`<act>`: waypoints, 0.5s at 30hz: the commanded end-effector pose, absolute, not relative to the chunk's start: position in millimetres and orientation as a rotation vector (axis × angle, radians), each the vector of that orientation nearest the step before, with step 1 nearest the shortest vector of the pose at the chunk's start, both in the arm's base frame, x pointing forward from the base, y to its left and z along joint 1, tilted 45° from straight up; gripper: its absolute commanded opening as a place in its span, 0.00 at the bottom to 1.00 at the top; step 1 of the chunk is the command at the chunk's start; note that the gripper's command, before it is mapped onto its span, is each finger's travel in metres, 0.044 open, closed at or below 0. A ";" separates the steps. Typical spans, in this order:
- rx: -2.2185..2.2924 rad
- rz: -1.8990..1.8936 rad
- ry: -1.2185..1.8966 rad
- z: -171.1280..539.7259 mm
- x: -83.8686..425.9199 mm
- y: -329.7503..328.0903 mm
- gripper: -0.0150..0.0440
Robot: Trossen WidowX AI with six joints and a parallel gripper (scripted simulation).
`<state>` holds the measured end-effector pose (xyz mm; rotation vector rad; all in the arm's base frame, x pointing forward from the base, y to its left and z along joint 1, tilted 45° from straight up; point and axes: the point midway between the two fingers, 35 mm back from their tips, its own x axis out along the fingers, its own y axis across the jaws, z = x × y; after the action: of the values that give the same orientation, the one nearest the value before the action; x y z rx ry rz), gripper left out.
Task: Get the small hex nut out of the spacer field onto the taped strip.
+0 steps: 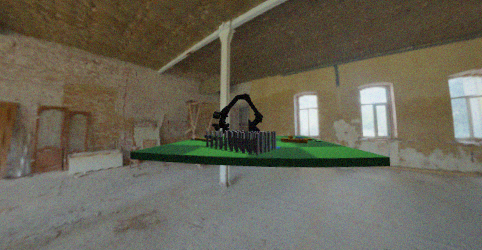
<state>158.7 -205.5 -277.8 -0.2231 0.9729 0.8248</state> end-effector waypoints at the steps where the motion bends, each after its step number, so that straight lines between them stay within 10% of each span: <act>1: -0.203 0.831 0.971 -283.2 157.2 -194.3 0.73; 15: -0.202 0.832 0.969 -298.1 158.3 -177.2 0.73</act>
<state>160.5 -187.5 -294.6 -0.2230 0.9712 0.8252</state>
